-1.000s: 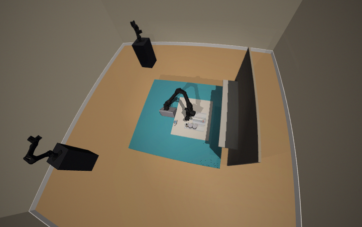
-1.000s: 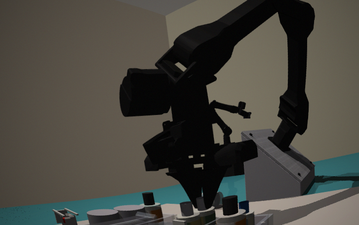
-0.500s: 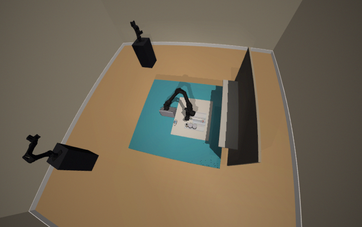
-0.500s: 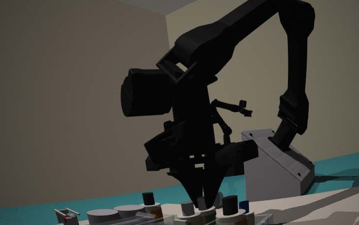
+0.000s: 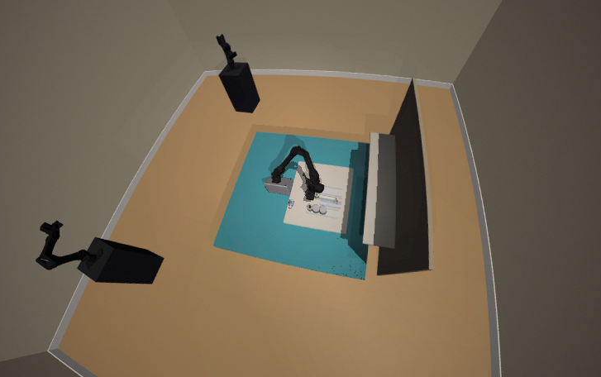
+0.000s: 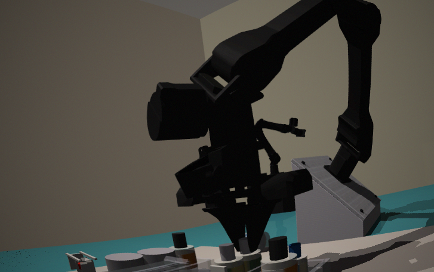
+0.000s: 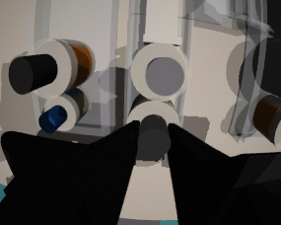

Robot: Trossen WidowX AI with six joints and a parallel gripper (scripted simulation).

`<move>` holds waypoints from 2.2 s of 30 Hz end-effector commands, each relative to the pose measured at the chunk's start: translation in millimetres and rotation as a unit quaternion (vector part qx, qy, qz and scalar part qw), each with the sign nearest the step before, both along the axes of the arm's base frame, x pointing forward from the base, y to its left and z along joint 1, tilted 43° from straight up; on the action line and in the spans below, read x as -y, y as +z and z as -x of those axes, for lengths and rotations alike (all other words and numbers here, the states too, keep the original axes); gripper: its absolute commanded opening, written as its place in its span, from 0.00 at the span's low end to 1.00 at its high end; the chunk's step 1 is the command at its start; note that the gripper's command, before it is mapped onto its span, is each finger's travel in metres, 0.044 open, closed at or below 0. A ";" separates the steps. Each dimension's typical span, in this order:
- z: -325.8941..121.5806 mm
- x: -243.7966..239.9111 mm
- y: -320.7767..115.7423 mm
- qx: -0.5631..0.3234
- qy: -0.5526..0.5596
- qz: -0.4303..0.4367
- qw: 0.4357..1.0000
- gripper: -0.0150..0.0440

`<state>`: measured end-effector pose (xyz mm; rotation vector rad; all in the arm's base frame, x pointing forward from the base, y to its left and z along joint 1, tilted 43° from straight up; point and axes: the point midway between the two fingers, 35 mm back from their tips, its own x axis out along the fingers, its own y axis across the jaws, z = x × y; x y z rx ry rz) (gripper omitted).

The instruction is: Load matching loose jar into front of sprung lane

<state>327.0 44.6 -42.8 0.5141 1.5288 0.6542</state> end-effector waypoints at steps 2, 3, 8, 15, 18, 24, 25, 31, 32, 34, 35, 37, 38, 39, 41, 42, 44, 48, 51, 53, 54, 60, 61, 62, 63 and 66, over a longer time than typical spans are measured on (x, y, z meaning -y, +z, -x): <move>0.5 -0.7 0.9 0.003 0.001 -0.004 1.000 0.25; 0.6 -0.7 0.9 0.003 0.001 -0.004 1.000 0.25; 1.5 -0.6 0.9 0.003 0.001 -0.004 1.000 0.25; 2.1 -0.1 0.4 0.003 0.001 -0.004 1.000 0.25; 2.2 0.4 -0.1 0.003 0.001 -0.004 1.000 0.25; 2.2 0.4 -0.1 0.003 0.001 -0.004 1.000 0.25; 2.2 0.4 -0.1 0.003 0.001 -0.004 1.000 0.25; 1.6 0.4 -0.2 0.003 0.001 -0.004 1.000 0.30; 1.0 0.3 -0.3 0.003 0.001 -0.004 1.000 0.34; 1.0 0.3 -0.3 0.003 0.001 -0.004 1.000 0.43; 1.0 0.3 -0.3 0.003 0.001 -0.004 1.000 0.48; 1.0 0.3 -0.3 0.003 0.001 -0.004 1.000 0.56; 1.0 0.3 -0.3 0.003 0.001 -0.004 1.000 0.56; 1.0 0.3 -0.3 0.003 0.001 -0.004 1.000 0.56; 1.0 0.3 -0.3 0.003 0.001 -0.004 1.000 0.56; 1.0 0.3 -0.3 0.003 0.001 -0.004 1.000 0.56; 1.0 0.3 -0.3 0.003 0.001 -0.004 1.000 0.56; 1.0 0.3 -0.3 0.003 0.001 -0.004 1.000 0.56; 1.0 0.3 -0.3 0.003 0.001 -0.004 1.000 0.56; 0.7 2.4 1.8 0.003 0.001 -0.004 1.000 0.56; 0.5 4.4 3.8 0.003 0.001 -0.004 1.000 0.56; -0.1 14.2 14.0 0.003 0.001 -0.003 1.000 0.56; -0.1 14.2 14.0 0.003 0.001 -0.003 1.000 0.56; -0.1 14.2 14.0 0.003 0.001 -0.003 1.000 0.56; 0.4 14.3 14.0 0.003 0.001 -0.003 1.000 0.56; 5.2 15.3 14.0 0.003 0.001 -0.003 1.000 0.56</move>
